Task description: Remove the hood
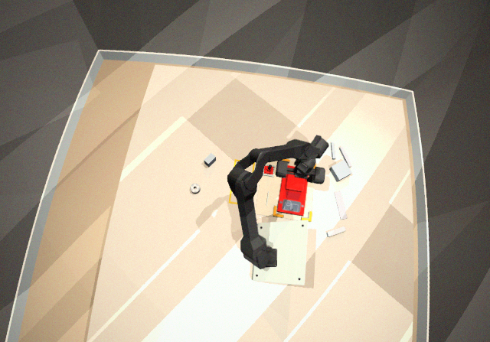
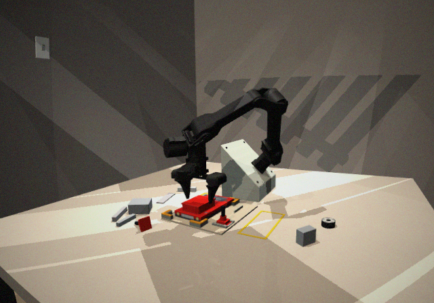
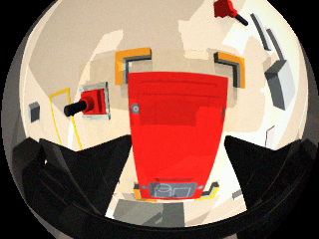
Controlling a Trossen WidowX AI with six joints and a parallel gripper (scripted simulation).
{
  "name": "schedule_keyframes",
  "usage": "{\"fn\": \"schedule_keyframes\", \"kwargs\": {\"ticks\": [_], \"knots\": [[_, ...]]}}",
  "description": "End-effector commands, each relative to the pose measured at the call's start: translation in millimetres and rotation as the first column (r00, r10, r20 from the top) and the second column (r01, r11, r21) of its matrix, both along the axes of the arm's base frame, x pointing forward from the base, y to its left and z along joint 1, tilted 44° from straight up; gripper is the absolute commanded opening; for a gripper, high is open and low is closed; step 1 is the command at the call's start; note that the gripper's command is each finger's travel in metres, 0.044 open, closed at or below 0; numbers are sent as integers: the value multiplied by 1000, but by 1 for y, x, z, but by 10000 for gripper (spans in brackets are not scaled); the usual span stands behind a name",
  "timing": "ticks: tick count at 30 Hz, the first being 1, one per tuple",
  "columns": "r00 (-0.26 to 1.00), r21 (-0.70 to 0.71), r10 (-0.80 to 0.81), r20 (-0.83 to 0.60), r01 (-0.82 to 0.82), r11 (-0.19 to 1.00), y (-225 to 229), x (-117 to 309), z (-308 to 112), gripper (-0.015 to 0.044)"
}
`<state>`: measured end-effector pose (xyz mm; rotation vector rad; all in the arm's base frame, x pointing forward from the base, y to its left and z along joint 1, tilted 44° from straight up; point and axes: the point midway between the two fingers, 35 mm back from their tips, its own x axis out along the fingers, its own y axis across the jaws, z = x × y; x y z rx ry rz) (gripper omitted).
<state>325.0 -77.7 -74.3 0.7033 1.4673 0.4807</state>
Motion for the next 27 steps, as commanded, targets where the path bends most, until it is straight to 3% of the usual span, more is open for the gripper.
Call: {"fn": "schedule_keyframes", "kwargs": {"ticks": [1, 24, 27], "knots": [[1000, 3, -7, -1, 7, 1000, 1, 1, -1, 440], [1000, 3, -7, -1, 7, 1000, 9, 1, -9, 440], [1000, 0, 0, 0, 0, 1000, 8, 1, -9, 361]]}}
